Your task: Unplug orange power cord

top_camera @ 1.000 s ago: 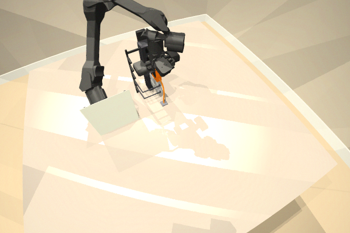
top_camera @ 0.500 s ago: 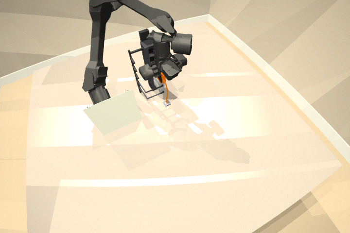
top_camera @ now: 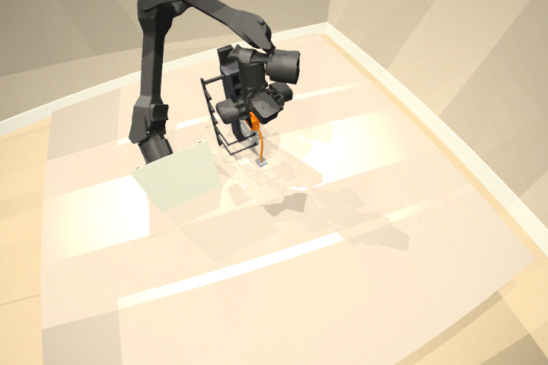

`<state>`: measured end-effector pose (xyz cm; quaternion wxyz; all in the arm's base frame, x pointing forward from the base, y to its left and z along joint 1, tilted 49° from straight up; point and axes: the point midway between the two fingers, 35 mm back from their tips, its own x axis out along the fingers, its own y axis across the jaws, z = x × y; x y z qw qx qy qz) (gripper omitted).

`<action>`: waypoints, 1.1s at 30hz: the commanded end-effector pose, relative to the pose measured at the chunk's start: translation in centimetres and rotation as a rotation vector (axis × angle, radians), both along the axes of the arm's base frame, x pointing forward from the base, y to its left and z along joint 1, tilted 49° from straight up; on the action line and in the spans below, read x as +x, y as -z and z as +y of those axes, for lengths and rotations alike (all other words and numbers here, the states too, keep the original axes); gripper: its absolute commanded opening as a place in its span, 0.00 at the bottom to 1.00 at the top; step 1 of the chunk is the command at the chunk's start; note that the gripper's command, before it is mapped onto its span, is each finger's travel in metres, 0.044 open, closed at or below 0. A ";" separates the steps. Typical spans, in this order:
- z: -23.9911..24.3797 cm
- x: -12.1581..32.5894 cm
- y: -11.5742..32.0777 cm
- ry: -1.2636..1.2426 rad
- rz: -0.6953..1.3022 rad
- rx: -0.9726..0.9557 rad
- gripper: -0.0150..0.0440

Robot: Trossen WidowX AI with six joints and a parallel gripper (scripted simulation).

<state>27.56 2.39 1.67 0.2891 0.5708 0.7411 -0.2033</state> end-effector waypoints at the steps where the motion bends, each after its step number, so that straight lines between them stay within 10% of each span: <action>1: 0.0 0.1 -0.3 -0.001 -0.006 -0.003 0.53; 33: 2.8 -0.8 -2.1 -0.001 -0.005 0.000 0.53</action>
